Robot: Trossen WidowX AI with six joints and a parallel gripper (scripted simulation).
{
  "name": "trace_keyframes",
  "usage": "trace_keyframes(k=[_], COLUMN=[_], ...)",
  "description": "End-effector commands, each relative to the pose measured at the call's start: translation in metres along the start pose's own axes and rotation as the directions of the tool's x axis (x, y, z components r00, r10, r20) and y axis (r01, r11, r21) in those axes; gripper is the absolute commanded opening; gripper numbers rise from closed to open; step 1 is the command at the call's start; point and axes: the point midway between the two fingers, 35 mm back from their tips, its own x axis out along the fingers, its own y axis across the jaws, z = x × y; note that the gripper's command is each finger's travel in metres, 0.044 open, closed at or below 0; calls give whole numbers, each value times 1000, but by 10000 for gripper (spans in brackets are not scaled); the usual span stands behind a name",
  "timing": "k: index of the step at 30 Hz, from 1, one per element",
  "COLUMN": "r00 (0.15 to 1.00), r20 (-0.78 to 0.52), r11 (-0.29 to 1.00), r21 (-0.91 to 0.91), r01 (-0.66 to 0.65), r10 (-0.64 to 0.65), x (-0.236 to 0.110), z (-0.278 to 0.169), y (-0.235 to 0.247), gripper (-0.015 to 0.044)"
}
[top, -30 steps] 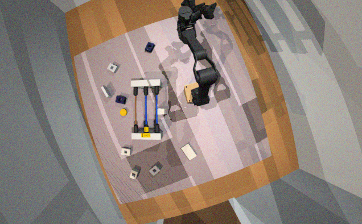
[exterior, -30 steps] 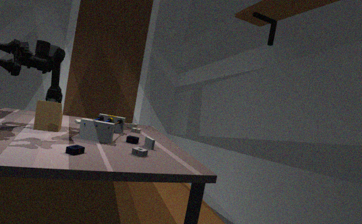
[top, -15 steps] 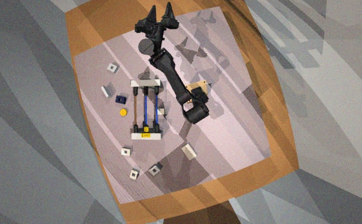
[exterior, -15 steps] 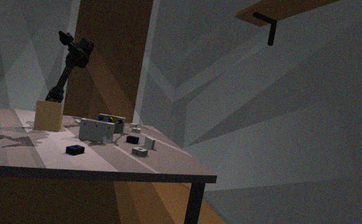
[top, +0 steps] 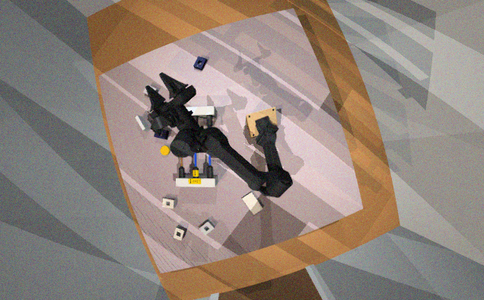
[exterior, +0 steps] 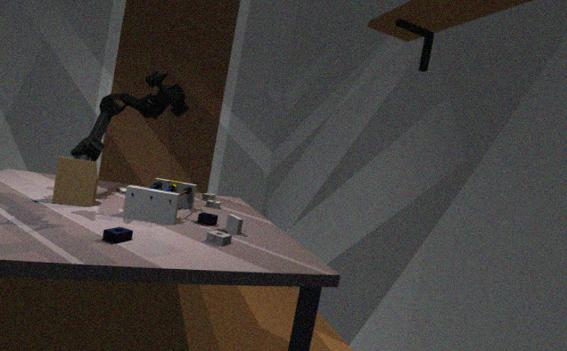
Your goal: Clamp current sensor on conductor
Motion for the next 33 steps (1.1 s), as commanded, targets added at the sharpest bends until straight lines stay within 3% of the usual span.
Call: trace_keyframes(k=[1, 6, 11, 18, 24, 31, 33], r00=[984, 906, 763, 475, 184, 149, 128], r20=[114, 269, 406, 546, 606, 598, 506], r11=[989, 931, 818, 570, 302, 268, 239], r21=[43, 71, 63, -5, -98, -116, -161], r01=[-144, -357, -572, -822, -948, -956, -958], r10=[138, 327, 502, 690, 774, 788, 853], x=[-43, -113, -193, -307, -396, -405, -400], z=[36, 77, 105, 118, 109, 106, 99], y=[29, 63, 86, 97, 88, 88, 107], gripper=[440, 440, 440, 440, 440, 440, 440])
